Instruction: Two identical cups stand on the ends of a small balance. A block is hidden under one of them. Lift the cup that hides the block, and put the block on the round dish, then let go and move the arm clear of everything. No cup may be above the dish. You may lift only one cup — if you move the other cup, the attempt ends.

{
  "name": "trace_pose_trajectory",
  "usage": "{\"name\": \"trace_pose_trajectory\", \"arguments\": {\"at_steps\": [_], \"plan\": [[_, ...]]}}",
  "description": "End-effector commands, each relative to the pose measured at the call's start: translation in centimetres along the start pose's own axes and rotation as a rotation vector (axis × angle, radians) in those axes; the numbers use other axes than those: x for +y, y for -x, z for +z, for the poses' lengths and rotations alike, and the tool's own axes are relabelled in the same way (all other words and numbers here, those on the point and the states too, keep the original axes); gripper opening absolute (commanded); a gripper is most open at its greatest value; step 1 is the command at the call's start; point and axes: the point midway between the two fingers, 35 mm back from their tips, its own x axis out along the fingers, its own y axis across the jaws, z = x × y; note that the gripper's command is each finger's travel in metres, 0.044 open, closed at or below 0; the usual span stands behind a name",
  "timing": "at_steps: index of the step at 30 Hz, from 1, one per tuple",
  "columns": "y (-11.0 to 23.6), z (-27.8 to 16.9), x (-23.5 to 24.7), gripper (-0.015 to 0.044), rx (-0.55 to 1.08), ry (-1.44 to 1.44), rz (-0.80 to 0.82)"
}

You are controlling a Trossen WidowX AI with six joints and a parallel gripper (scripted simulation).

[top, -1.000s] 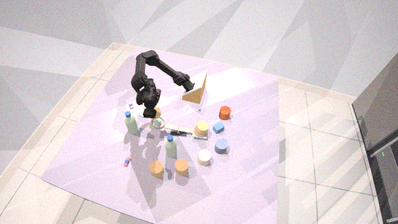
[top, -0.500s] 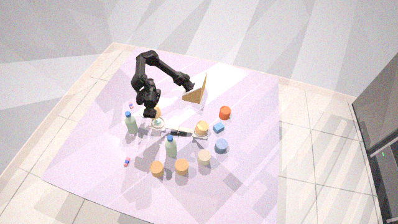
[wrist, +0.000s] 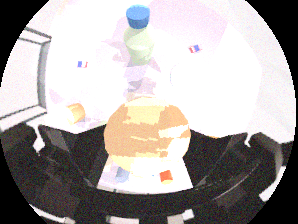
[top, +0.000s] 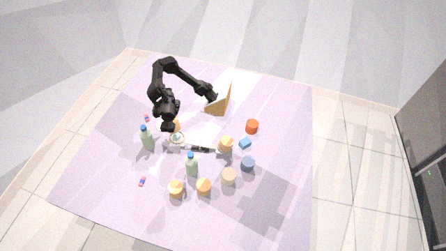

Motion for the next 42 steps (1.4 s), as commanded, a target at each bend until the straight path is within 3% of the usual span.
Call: {"name": "trace_pose_trajectory", "arguments": {"at_steps": [1, 14, 42], "plan": [[0.0, 0.0, 0.0, 0.0000, 0.000, 0.001, 0.003], [-0.1, 0.2, -0.1, 0.0000, 0.003, 0.001, 0.003], [-3.9, 6.9, -6.4, 0.0000, 0.090, 0.021, 0.020]]}}
